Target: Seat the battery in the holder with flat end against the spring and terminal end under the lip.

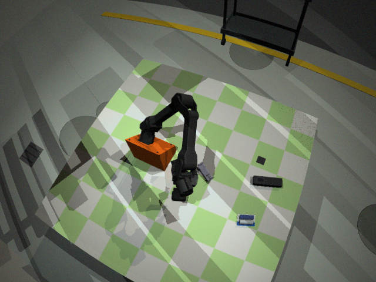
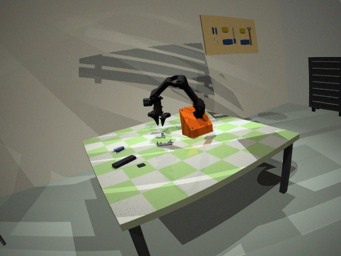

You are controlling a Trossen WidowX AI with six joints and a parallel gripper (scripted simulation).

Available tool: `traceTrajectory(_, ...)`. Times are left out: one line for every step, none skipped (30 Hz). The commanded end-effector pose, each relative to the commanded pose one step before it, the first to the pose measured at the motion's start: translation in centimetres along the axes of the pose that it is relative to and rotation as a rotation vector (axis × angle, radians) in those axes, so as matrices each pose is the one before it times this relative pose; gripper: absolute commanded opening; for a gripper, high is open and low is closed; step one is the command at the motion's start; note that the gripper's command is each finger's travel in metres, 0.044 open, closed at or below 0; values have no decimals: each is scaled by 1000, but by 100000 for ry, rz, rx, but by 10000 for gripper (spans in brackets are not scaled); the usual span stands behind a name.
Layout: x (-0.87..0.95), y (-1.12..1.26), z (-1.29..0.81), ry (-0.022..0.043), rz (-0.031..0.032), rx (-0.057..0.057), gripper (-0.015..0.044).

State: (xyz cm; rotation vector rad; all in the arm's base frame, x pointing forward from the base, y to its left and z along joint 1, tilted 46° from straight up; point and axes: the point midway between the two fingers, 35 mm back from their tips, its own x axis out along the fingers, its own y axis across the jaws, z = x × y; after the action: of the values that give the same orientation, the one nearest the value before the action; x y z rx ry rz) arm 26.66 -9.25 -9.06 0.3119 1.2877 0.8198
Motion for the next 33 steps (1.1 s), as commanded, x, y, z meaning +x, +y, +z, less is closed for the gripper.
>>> traceTrajectory(3527,27,-1128,-349,2515,-65752,231)
traceTrajectory(375,25,-113,8,34,-8776,231)
traceTrajectory(224,24,-65,3,21,-5266,231)
traceTrajectory(75,9,-21,1,7,-1755,231)
traceTrajectory(0,0,0,0,0,0,231)
traceTrajectory(0,0,0,0,0,0,231)
traceTrajectory(0,0,0,0,0,0,231)
traceTrajectory(0,0,0,0,0,0,231)
traceTrajectory(0,0,0,0,0,0,231)
traceTrajectory(0,0,0,0,0,0,231)
traceTrajectory(0,0,0,0,0,0,231)
traceTrajectory(0,0,0,0,0,0,231)
traceTrajectory(0,0,0,0,0,0,231)
traceTrajectory(0,0,0,0,0,0,231)
traceTrajectory(0,0,0,0,0,0,231)
traceTrajectory(0,0,0,0,0,0,231)
traceTrajectory(28,-2,0,1,-1,1,231)
traceTrajectory(84,-7,0,3,-3,1,231)
traceTrajectory(139,-11,0,4,-5,2,231)
traceTrajectory(167,-12,0,3,-5,3,231)
traceTrajectory(167,-11,0,2,-5,2,231)
traceTrajectory(167,-10,0,1,-4,2,231)
traceTrajectory(167,-9,1,0,-4,2,231)
traceTrajectory(166,-8,1,-1,-3,2,231)
traceTrajectory(166,-7,1,-2,-2,1,231)
traceTrajectory(166,-6,1,-3,-2,1,231)
traceTrajectory(166,-5,1,-4,-1,1,231)
traceTrajectory(165,-4,2,-5,-1,1,231)
traceTrajectory(165,-3,2,-6,0,1,231)
traceTrajectory(165,-2,2,-7,1,0,231)
traceTrajectory(165,-1,2,-8,1,0,231)
traceTrajectory(164,0,2,-9,2,0,231)
traceTrajectory(164,2,2,-10,3,0,231)
